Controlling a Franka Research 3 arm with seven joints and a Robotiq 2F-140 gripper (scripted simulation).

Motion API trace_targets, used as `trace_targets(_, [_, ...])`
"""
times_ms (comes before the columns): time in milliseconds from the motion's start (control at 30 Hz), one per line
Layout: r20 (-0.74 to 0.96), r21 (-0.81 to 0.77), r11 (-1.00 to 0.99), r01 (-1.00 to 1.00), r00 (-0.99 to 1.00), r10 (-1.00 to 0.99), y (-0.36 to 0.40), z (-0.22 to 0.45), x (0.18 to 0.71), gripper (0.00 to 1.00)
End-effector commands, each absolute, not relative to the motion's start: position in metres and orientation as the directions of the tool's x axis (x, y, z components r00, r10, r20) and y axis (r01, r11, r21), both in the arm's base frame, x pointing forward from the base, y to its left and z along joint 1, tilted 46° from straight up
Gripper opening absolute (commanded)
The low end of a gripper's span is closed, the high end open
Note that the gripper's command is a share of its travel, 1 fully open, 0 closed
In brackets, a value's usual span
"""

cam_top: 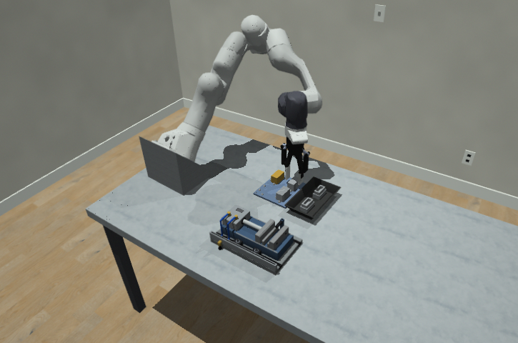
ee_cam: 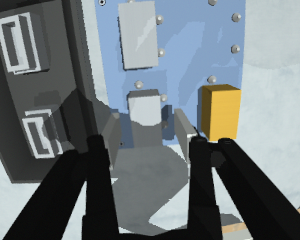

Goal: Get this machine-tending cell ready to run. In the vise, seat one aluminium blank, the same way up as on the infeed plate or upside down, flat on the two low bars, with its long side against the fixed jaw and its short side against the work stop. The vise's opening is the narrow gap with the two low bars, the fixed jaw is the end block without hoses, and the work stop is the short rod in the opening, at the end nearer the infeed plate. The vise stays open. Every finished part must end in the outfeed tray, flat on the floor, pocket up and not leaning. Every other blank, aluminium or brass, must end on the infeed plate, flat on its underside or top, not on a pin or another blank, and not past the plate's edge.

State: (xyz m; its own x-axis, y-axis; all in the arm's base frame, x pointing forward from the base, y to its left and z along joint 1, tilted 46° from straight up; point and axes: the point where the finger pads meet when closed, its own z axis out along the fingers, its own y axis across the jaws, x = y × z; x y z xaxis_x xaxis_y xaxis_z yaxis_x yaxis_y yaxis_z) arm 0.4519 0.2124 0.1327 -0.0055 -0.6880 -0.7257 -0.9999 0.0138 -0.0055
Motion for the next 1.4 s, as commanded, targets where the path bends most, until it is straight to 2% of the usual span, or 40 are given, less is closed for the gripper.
trace_targets(0, [-0.725,-0.013,0.01,-1.0,0.003,-0.689,0.2146,0.1311,0.4531,0.4])
trace_targets(1367, [-0.725,-0.013,0.01,-1.0,0.003,-0.689,0.2183,0.1275,0.4531,0.4])
